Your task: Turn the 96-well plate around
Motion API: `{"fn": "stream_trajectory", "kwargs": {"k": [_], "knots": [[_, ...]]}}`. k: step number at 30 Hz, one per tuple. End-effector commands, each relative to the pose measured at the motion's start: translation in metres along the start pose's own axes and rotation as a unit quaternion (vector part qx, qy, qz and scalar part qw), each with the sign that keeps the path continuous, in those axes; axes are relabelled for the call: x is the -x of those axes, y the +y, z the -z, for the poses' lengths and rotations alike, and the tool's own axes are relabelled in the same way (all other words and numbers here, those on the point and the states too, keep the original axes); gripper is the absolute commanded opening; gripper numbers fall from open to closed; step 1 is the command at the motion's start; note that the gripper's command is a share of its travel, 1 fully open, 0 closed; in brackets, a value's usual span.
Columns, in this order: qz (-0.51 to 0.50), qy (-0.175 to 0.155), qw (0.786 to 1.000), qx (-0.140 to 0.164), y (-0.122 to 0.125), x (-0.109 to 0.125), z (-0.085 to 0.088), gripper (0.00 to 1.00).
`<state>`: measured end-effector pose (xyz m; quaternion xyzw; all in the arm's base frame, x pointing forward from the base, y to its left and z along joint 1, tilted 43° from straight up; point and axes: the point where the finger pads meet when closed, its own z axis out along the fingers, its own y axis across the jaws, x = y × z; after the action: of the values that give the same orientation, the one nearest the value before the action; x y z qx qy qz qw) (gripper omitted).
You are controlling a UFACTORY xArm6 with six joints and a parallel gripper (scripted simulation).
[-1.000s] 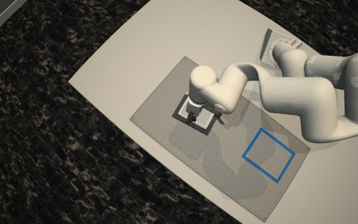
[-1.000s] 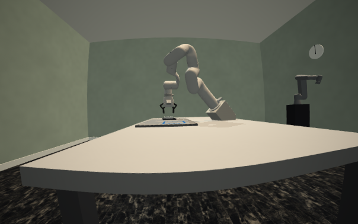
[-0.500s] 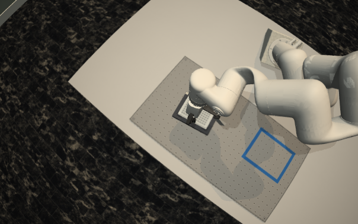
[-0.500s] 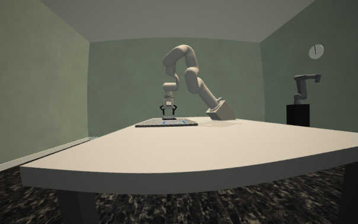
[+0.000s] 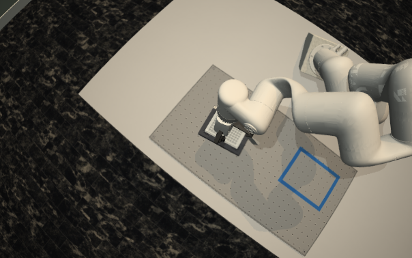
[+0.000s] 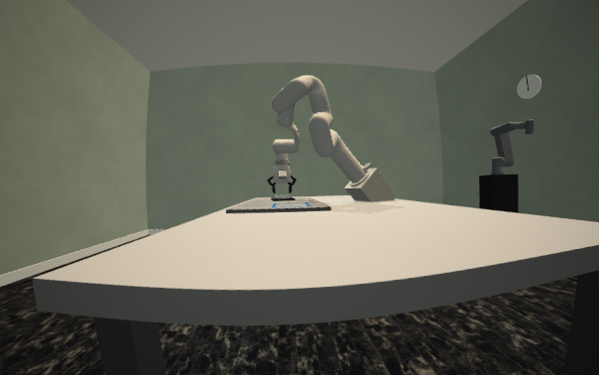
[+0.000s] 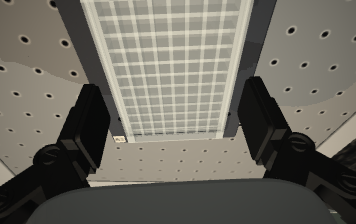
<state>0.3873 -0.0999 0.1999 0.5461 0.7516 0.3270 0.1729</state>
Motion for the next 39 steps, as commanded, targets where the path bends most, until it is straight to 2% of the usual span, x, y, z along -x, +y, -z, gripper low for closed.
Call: {"fn": "stream_trajectory", "kwargs": {"k": [1,23,39], "knots": [[0.0,-0.001,1.0,0.001,0.001,0.001,-0.002,1.0],[0.0,-0.001,1.0,0.001,0.001,0.001,-0.015,1.0],[0.0,-0.001,1.0,0.001,0.001,0.001,-0.017,1.0]]}}
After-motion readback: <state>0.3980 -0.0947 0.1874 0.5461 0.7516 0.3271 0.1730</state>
